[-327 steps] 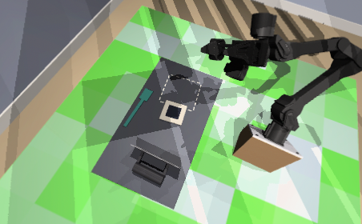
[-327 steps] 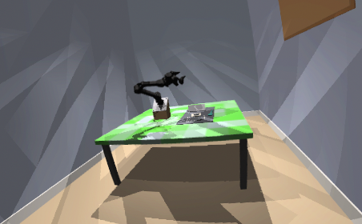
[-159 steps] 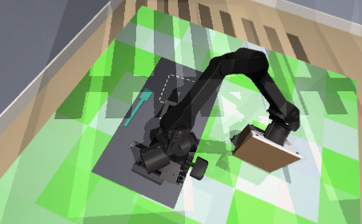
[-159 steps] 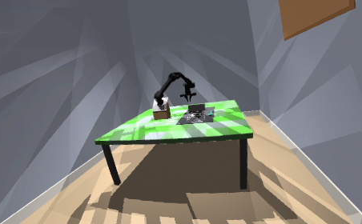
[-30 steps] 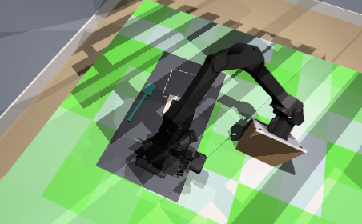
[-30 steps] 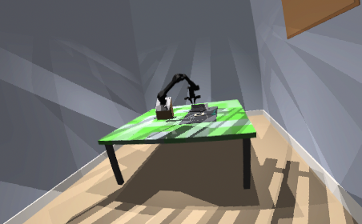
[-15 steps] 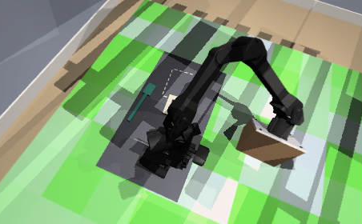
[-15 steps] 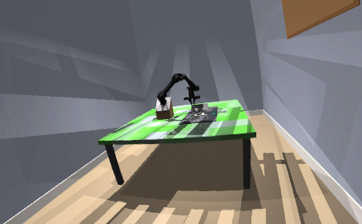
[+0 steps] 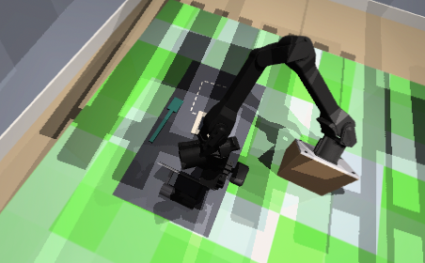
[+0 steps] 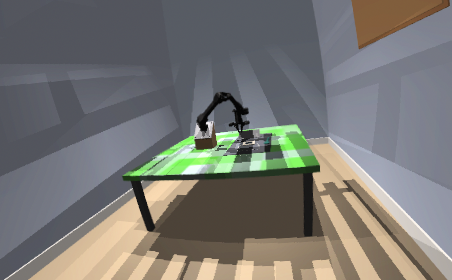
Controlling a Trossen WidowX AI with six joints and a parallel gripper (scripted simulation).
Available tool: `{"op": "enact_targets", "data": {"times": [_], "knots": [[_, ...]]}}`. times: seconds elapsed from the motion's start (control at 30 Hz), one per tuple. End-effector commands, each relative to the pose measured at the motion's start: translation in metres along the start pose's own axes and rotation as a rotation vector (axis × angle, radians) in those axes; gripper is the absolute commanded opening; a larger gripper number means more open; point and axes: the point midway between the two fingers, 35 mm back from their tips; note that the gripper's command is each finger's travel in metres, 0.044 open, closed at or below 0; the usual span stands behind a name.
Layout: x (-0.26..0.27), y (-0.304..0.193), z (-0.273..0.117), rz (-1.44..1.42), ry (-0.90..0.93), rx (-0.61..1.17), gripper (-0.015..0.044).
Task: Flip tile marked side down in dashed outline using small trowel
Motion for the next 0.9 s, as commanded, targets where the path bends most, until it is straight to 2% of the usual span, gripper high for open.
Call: {"op": "enact_targets", "data": {"times": [0.0, 0.37, 0.57, 0.87], "knots": [[0.001, -0.006, 0.002, -0.005, -0.001, 0.003, 0.01], [0.001, -0.012, 0.007, 0.0, -0.001, 0.001, 0.01], [0.003, -0.01, -0.021, -0.004, -0.001, 0.004, 0.01], [0.001, -0.003, -0.023, -0.089, -0.001, 0.003, 0.01]]}}
Point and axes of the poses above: the point midway between the two fingers, 35 mm back from their tips, its own z axis out along the fingers, its own x axis across the jaws, y = z × x, and after that the axes turned 4 degrees about -z, right-handed
